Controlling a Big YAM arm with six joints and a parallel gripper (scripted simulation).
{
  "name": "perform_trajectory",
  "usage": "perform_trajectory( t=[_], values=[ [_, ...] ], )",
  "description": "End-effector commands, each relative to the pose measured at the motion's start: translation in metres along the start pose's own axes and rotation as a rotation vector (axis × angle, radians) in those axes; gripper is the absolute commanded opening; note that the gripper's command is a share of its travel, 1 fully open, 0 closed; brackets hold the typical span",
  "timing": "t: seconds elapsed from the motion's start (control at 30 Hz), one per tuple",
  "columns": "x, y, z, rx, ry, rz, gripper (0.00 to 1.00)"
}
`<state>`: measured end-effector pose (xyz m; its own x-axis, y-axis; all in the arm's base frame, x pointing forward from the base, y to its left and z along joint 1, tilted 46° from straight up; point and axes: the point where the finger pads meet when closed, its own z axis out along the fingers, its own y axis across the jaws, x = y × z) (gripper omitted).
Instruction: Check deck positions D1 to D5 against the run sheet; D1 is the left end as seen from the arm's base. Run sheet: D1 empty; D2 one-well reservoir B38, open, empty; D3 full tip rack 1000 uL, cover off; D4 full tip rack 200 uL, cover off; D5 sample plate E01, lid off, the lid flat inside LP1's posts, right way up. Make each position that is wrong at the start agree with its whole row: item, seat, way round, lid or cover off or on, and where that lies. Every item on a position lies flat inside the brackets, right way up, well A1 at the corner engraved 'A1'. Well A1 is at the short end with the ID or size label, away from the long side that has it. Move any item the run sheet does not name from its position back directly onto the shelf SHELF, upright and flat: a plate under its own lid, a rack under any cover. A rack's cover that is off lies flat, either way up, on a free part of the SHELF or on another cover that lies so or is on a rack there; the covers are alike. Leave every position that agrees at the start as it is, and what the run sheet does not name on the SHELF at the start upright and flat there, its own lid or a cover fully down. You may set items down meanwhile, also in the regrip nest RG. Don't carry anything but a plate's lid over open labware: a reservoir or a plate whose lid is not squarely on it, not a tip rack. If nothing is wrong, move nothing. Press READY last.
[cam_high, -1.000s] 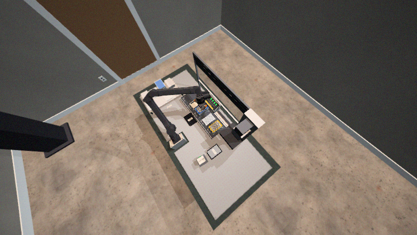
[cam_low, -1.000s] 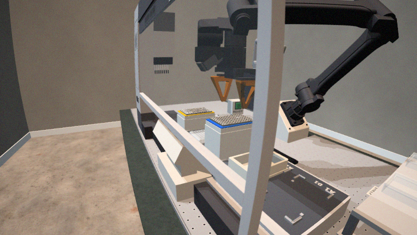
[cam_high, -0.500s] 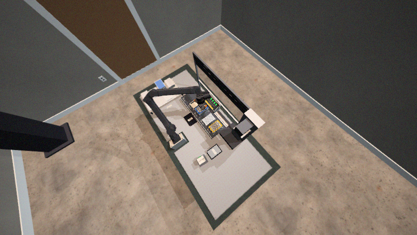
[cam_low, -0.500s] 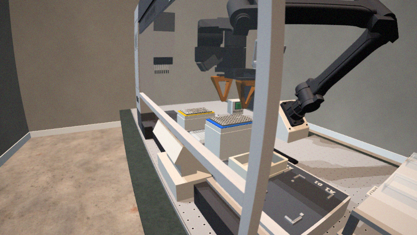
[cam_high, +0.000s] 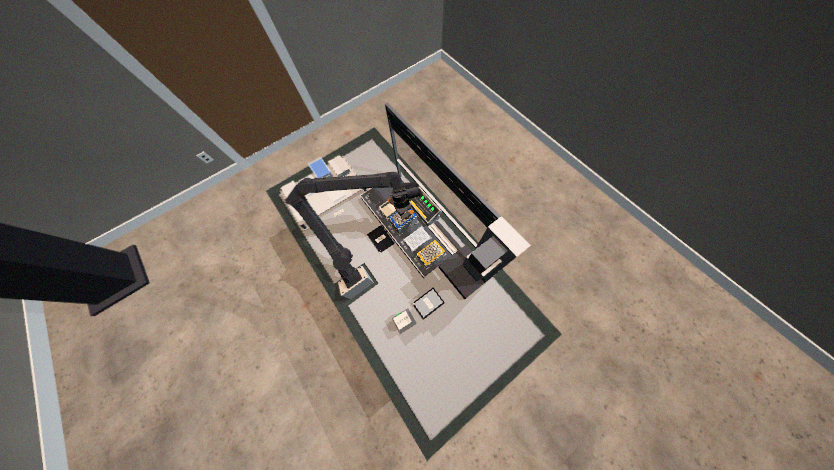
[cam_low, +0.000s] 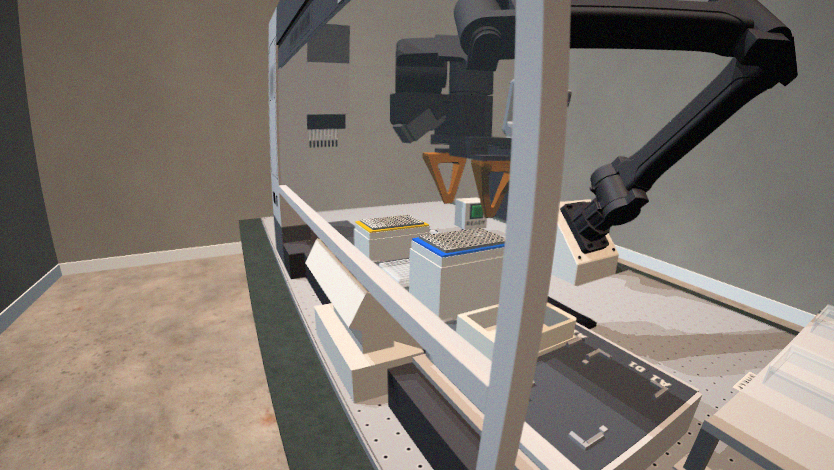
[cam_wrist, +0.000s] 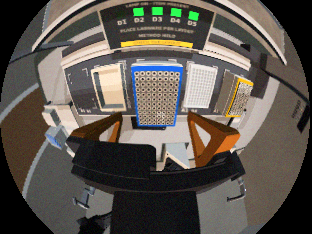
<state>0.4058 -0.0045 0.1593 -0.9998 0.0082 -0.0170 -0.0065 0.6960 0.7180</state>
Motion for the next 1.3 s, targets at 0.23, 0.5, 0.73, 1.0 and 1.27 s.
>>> perform_trajectory(
  t=[0.23, 0.5, 0.73, 1.0, 1.27],
  values=[
    [-0.011, 0.06, -0.021, 0.015, -0.041, -0.031, 1.0],
    [-0.009, 0.101, -0.02, 0.012, -0.041, -0.032, 1.0],
    [-0.008, 0.127, -0.02, 0.01, -0.041, -0.032, 1.0],
    [-0.007, 0.126, -0.015, 0.008, -0.036, -0.012, 1.0],
    [-0.007, 0.126, -0.015, 0.008, -0.036, -0.013, 1.0]
  ],
)
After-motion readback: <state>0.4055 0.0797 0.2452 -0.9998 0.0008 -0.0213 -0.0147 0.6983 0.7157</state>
